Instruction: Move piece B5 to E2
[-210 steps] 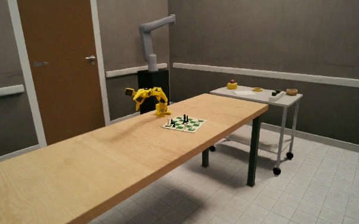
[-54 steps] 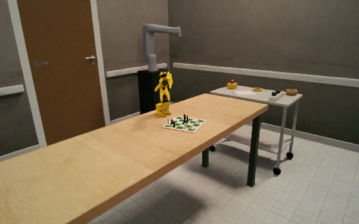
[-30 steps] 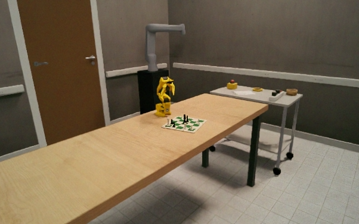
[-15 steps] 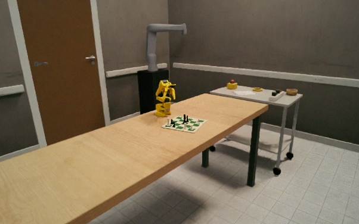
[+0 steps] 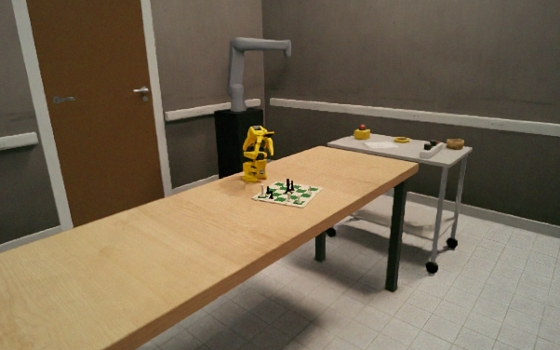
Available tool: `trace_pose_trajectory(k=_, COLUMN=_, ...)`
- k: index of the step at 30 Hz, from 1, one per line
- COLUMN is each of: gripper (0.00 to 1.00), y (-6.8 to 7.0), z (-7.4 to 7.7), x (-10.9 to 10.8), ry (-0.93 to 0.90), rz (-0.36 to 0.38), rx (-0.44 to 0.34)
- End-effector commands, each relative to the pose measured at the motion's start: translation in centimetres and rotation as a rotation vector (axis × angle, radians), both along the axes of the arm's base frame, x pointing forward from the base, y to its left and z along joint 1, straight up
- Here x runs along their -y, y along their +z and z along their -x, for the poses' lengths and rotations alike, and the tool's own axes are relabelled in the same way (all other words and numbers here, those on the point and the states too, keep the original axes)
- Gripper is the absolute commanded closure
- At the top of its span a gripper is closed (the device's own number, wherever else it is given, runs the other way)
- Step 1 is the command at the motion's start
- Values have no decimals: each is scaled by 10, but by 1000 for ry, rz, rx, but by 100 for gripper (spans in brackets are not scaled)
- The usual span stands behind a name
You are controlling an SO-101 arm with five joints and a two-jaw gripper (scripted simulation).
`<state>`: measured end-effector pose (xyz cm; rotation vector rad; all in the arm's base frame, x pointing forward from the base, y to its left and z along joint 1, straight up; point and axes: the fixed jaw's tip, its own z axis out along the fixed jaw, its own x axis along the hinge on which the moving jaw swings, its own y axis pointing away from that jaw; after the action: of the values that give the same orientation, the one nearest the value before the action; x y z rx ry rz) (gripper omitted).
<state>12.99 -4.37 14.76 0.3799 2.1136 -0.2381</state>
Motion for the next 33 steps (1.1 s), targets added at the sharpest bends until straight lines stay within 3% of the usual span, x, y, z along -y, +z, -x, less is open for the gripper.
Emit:
trace_pose_trajectory(k=1, gripper=60, y=-4, z=0, x=-2, ry=17, rz=1, rx=-21)
trace_pose_trajectory(k=22, gripper=60, y=-4, z=0, x=-2, ry=18, rz=0, rx=-23)
trace_pose_trajectory(k=33, gripper=63, y=7, z=-2, x=-2, ry=28, rz=-15, rx=-59)
